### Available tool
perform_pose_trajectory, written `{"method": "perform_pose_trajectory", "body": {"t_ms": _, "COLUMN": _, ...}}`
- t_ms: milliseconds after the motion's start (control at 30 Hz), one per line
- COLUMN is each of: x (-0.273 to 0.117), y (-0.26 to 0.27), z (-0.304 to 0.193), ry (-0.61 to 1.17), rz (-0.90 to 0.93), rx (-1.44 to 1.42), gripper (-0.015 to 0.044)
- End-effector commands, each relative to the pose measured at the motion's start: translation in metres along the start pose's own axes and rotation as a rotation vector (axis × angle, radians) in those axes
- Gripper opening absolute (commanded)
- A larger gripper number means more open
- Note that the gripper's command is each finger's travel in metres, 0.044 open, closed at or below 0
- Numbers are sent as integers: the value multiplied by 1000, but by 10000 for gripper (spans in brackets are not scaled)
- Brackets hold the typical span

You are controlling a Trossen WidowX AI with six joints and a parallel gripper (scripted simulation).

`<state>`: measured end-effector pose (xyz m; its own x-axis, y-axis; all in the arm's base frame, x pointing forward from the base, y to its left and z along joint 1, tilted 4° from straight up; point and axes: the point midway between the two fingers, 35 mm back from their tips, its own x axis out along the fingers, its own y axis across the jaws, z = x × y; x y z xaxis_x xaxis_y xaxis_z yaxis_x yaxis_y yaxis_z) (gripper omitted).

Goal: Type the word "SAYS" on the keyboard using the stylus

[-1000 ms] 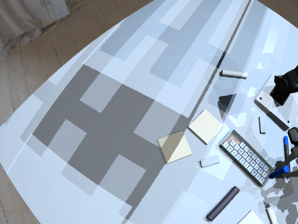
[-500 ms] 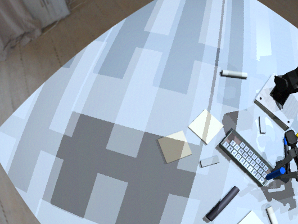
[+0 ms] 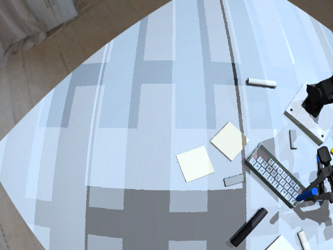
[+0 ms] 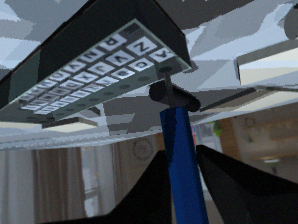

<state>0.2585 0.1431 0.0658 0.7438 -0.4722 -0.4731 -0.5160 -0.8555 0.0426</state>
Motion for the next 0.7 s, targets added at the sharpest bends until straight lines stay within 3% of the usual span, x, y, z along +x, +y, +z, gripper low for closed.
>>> {"method": "perform_pose_trajectory", "body": {"t_ms": 0, "x": 1, "y": 1, "z": 3, "ry": -2, "rz": 1, "rx": -5, "gripper": 81}}
{"method": "perform_pose_trajectory", "body": {"t_ms": 667, "x": 5, "y": 1, "z": 9, "ry": -2, "rz": 1, "rx": -5, "gripper": 81}}
